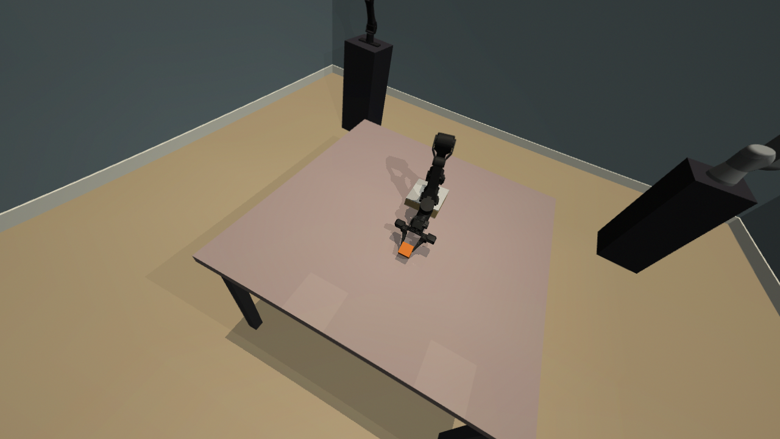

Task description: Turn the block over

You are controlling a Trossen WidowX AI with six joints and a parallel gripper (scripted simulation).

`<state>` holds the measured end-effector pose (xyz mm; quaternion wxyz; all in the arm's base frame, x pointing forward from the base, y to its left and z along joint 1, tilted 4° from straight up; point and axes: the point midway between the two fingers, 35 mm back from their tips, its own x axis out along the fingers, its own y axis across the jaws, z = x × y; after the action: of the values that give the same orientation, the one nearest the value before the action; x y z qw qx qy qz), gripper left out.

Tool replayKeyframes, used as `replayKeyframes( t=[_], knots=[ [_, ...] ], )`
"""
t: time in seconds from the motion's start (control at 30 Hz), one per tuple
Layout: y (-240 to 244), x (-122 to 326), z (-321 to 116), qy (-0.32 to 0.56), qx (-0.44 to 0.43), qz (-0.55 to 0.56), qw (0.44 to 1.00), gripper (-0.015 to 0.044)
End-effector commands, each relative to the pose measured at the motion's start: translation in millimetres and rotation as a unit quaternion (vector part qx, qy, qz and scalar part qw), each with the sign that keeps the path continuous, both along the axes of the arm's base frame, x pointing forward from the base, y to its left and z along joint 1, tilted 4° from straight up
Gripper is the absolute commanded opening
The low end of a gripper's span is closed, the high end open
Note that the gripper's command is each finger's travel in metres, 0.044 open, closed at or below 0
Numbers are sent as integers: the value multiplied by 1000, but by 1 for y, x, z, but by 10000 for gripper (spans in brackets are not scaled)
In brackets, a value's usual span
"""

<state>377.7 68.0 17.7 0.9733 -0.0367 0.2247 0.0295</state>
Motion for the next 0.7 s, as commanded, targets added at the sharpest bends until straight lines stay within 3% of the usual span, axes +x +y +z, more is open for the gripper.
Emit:
replayKeyframes(
  t=[0.0,0.23,0.67],
  knots=[
    [-1,1,1,-4,-3,-1,1000,263],
    [-1,1,1,-4,-3,-1,1000,440],
    [-1,1,1,-4,-3,-1,1000,440]
  ],
)
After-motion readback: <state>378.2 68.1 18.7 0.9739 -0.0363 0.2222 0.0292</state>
